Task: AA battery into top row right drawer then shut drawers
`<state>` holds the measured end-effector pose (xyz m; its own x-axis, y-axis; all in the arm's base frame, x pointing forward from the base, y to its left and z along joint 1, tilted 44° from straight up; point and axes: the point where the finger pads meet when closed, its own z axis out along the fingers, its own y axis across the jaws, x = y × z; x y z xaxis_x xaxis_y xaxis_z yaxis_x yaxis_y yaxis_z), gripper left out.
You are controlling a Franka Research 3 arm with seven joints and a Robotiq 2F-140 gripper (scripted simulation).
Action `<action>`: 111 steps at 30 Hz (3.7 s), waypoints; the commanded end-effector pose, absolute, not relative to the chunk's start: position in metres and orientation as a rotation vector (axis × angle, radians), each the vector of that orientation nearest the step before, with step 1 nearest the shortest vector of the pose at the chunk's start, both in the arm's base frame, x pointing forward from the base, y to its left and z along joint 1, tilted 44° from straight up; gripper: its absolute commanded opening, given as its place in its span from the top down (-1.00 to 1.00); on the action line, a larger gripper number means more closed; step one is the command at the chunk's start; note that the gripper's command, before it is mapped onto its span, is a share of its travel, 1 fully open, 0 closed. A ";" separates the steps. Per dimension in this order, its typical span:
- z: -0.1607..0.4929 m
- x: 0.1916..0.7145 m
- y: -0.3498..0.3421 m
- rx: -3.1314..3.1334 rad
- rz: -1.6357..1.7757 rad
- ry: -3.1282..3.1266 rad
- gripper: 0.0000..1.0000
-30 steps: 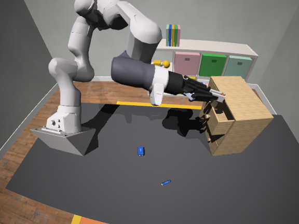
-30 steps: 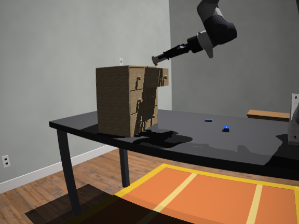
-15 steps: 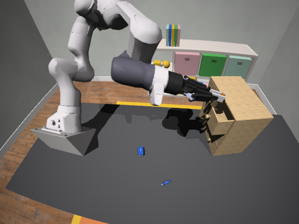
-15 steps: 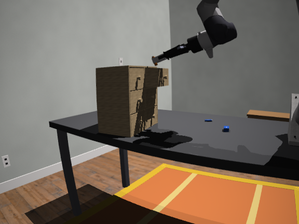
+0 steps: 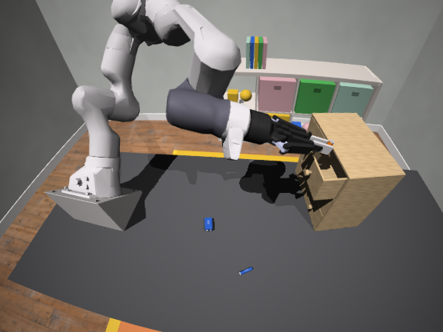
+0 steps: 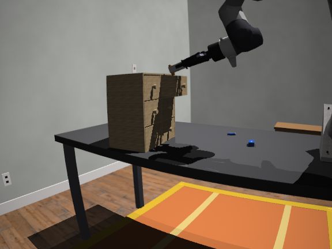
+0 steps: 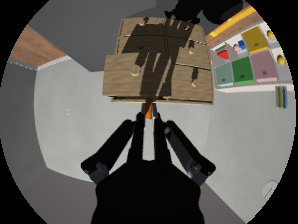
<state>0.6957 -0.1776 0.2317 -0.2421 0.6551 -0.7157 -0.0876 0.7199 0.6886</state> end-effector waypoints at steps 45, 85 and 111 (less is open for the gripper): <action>0.225 0.697 -0.171 0.454 0.738 1.682 -1.00; 0.237 0.666 -0.186 0.454 0.738 1.682 -1.00; 0.224 0.537 -0.190 0.454 0.738 1.682 -1.00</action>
<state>0.5489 -0.1944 0.2203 -0.2393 0.6653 -0.7072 -0.0641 0.7160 0.6952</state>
